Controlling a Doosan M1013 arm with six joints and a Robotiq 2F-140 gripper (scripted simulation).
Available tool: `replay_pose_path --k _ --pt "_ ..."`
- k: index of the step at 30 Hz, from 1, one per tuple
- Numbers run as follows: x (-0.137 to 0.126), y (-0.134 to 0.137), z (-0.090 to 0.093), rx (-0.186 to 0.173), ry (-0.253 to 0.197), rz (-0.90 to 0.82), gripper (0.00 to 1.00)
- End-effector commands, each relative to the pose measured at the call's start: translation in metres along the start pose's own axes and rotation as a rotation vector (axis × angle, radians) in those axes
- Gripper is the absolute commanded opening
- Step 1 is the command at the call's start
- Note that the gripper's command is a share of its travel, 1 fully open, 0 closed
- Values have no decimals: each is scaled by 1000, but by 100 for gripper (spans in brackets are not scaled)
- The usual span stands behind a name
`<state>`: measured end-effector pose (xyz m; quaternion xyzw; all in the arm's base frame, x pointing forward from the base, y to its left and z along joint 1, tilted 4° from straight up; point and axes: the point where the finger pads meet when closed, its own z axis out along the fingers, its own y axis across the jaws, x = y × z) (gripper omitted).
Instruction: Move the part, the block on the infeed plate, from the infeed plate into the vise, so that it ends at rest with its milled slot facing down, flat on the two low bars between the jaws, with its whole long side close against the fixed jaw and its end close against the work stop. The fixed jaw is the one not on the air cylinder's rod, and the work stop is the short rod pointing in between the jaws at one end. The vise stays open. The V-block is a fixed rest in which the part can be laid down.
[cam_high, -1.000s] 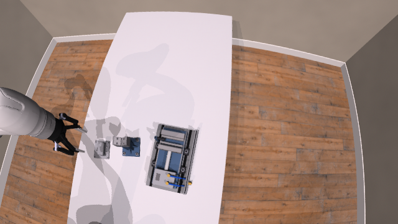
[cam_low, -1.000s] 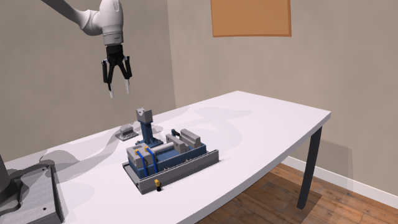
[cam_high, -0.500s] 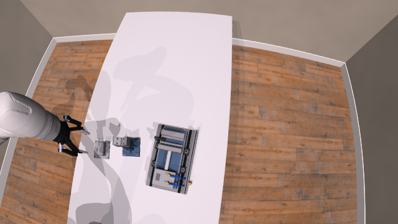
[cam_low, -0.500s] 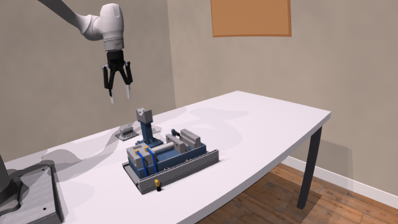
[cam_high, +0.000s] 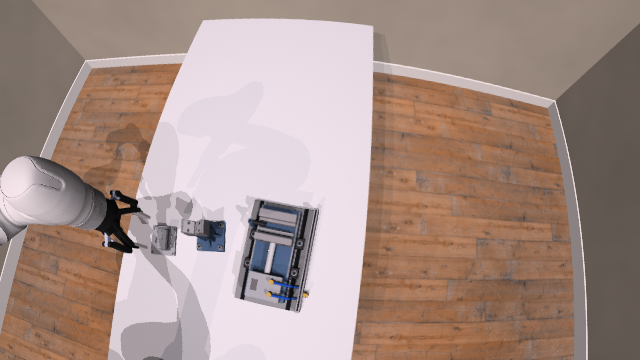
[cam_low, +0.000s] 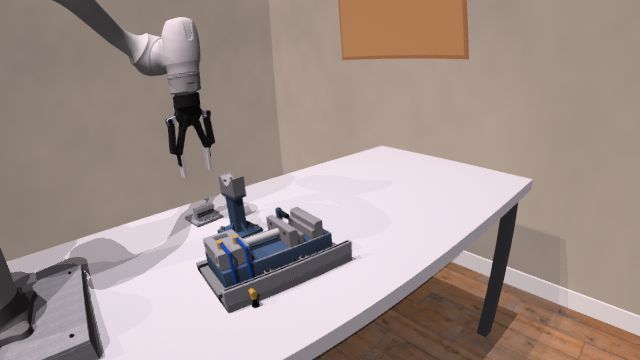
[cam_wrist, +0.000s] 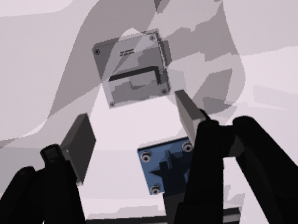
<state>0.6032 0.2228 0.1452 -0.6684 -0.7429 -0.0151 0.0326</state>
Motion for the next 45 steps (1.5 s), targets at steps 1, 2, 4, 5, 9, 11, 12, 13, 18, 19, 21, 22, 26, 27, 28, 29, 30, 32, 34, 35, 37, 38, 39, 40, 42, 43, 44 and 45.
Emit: replay_pose_path --k 1,2,4,5,9,11,12,13,18,19,21,22,26,27,28,29,30,32,34,35,37,38,39,40,42,43,44,45 --pt "0 0 8 0 0 0 51" --pt "0 0 11 0 0 0 51" --pt "0 0 16 0 0 0 51" --pt "0 0 19 0 0 0 51" --pt "0 0 30 0 0 0 51" --pt "0 0 35 0 0 0 51" --pt "0 0 38 0 0 0 51" --pt "0 0 41 0 0 0 51" --pt "0 0 49 0 0 0 51" --pt "0 0 51 0 0 0 51" --pt "0 0 56 0 0 0 51" --pt "0 0 59 0 0 0 51" --pt "0 0 68 0 0 0 51" --pt "0 0 70 0 0 0 51" --pt "0 0 73 0 0 0 51" --pt "0 0 75 0 0 0 51" --pt "0 0 77 0 0 0 51" --pt "0 0 77 0 0 0 51" --pt "0 0 81 0 0 0 51" --pt "0 0 83 0 0 0 51" --pt "0 0 87 0 0 0 51" --pt "0 0 89 0 0 0 51" --pt "0 0 91 0 0 0 51" --pt "0 0 92 0 0 0 51" --pt "0 0 96 0 0 0 51" --pt "0 0 97 0 0 0 51" --pt "0 0 99 0 0 0 51" --pt "0 0 100 0 0 0 51"
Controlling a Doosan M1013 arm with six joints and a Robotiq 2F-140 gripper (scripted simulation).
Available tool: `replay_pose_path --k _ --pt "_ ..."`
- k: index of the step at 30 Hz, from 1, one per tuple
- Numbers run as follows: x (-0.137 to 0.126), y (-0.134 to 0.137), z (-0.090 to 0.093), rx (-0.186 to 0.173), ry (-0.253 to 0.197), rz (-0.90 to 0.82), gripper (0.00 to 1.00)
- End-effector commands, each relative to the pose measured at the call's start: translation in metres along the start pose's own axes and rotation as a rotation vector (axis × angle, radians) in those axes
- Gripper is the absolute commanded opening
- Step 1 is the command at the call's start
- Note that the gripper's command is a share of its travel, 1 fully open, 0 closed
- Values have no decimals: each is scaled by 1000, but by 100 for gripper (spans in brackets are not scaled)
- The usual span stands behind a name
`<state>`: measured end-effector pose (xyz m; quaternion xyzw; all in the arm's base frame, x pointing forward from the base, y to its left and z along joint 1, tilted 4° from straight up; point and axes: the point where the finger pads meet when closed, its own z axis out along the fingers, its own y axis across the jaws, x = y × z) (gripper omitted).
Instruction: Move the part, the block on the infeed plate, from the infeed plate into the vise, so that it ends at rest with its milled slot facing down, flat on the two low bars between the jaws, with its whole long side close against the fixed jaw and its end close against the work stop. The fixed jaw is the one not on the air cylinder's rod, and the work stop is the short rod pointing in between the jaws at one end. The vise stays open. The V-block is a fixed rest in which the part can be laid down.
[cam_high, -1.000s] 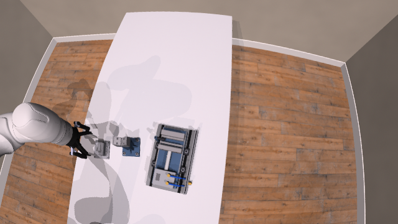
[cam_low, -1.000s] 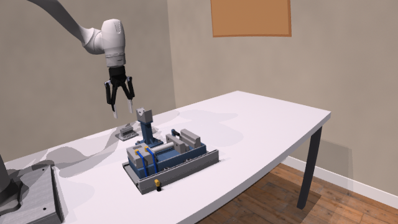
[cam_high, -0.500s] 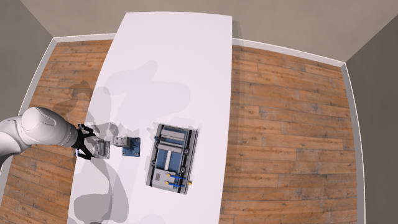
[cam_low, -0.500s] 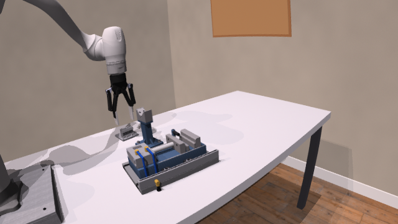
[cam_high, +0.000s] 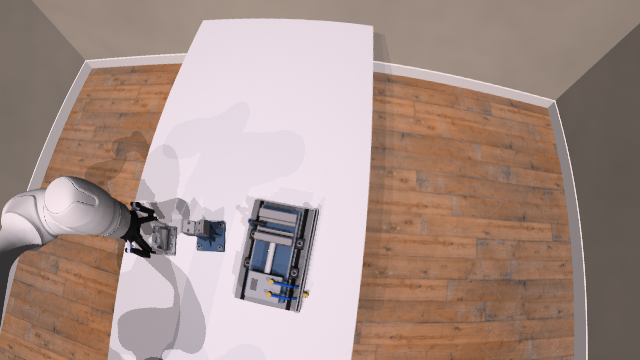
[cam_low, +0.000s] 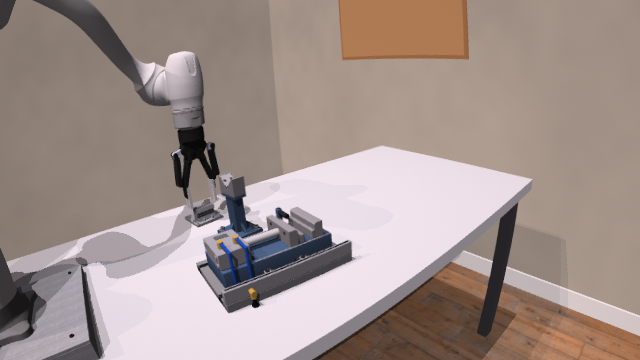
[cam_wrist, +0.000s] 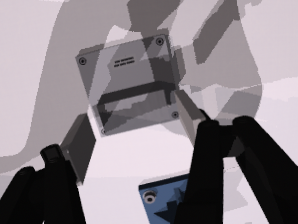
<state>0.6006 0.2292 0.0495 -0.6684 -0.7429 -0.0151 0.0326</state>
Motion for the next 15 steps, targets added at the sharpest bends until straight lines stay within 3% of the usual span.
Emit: replay_pose_path --k 1,15 --pt "0 0 6 0 0 0 51" --pt "0 0 19 0 0 0 51"
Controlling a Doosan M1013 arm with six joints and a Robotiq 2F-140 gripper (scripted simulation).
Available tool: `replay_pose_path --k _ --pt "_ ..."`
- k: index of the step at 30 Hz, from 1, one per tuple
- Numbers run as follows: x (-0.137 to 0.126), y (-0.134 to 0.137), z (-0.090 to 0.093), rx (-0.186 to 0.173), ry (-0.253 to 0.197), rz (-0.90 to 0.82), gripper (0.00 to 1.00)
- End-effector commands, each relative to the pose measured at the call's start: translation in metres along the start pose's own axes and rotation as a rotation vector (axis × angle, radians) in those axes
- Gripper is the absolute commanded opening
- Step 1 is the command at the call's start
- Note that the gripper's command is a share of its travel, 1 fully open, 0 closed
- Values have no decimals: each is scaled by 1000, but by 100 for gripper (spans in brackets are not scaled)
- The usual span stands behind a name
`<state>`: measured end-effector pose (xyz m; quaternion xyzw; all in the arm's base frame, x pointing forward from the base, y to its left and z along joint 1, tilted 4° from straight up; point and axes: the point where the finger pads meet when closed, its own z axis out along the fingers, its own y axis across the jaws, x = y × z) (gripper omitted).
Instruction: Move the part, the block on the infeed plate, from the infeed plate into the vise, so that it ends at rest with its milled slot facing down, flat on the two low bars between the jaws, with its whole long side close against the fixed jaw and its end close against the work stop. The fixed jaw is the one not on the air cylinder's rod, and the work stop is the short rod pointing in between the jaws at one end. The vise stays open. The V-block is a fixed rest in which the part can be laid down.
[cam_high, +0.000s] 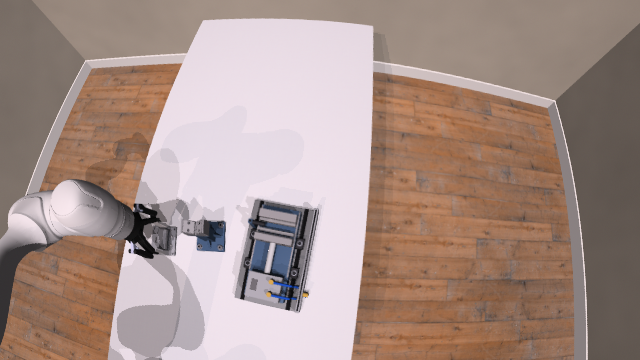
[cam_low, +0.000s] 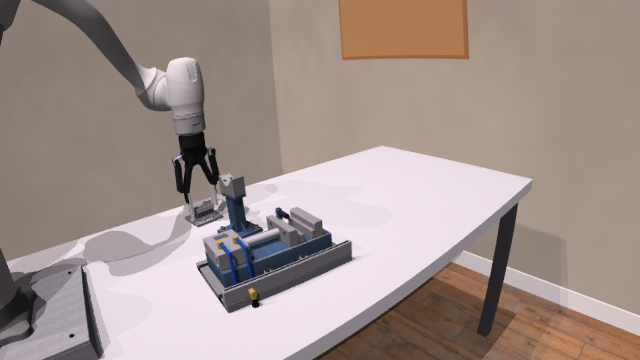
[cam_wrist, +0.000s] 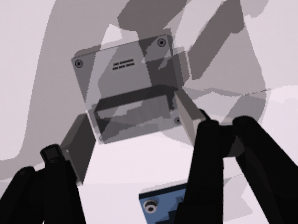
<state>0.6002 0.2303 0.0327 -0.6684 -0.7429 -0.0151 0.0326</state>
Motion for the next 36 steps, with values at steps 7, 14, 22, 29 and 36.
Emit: replay_pose_path --k 7,14,22,29,36 --pt "0 0 6 0 0 0 51" --pt "0 0 9 0 0 0 51" --pt "0 0 11 0 0 0 51" --pt "0 0 11 0 0 0 51" --pt "0 0 11 0 0 0 51"
